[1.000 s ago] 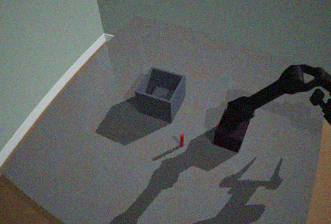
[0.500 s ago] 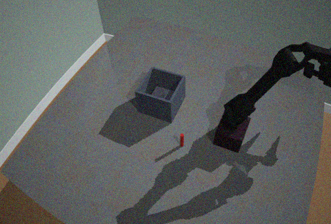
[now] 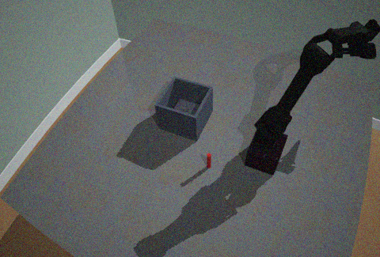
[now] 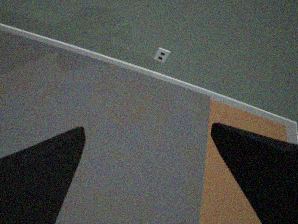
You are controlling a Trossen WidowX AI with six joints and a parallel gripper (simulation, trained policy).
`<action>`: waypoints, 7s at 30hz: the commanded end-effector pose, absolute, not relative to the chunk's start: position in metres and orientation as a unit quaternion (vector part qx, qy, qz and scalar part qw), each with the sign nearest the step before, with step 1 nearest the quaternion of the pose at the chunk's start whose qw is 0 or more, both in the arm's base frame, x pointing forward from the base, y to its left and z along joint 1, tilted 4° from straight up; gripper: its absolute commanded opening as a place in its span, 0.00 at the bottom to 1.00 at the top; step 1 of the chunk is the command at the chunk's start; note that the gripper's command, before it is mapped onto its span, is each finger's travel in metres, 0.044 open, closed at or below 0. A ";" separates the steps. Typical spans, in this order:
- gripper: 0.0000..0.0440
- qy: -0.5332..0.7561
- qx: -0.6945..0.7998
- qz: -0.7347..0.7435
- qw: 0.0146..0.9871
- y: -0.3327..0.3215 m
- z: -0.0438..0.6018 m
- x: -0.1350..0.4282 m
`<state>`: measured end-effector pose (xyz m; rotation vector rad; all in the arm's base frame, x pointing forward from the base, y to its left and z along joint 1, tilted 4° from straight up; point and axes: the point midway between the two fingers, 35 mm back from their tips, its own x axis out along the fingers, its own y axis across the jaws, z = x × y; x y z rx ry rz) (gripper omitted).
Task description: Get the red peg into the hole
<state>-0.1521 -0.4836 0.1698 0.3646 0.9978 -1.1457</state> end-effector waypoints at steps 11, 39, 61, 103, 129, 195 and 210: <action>1.00 0.425 0.020 -0.536 0.729 -0.534 0.242 -0.039; 1.00 0.362 -0.145 -0.529 0.754 -0.526 0.337 0.117; 1.00 0.383 -0.224 -0.478 0.758 -0.486 0.358 0.190; 1.00 0.380 -0.198 -0.402 0.809 -0.379 0.332 0.294; 1.00 0.276 0.000 -0.373 0.886 -0.251 0.329 0.344; 0.94 0.525 0.550 -0.254 0.598 0.125 0.192 0.201; 0.93 0.572 0.522 -0.366 0.516 0.142 0.151 0.146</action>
